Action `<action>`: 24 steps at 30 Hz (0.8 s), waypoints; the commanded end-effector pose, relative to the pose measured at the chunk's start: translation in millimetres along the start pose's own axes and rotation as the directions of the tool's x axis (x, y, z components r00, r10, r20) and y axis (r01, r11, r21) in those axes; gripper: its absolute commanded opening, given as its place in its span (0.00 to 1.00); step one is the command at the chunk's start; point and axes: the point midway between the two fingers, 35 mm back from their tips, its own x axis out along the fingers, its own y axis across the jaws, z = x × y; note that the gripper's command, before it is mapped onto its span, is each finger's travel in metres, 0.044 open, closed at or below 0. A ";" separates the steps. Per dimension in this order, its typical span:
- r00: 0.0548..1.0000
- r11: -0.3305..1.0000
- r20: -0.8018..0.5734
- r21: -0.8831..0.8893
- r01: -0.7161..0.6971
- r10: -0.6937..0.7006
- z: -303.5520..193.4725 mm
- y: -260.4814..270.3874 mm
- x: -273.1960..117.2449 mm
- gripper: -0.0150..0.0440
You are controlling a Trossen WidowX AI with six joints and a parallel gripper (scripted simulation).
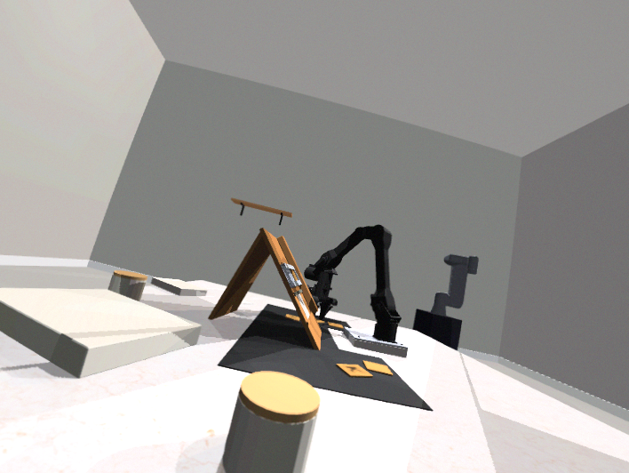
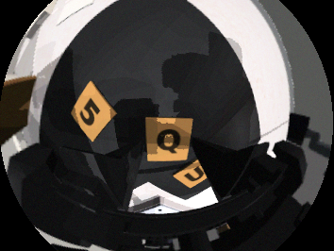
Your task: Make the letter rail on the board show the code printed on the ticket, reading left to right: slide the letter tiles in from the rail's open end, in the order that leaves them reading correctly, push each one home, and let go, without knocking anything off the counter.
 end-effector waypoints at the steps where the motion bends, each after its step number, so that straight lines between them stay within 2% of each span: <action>1: 1.000 1.000 0.001 0.004 -0.003 0.003 0.3 0.5 0.6 0.73; 8: 1.000 1.000 0.001 0.004 -0.003 0.003 0.3 0.0 0.6 0.65; 17: 1.000 1.000 0.001 0.004 -0.003 0.003 -0.7 -0.3 -4.5 0.25; 24: 1.000 1.000 0.001 0.004 -0.003 0.003 -1.4 -0.6 -6.3 0.25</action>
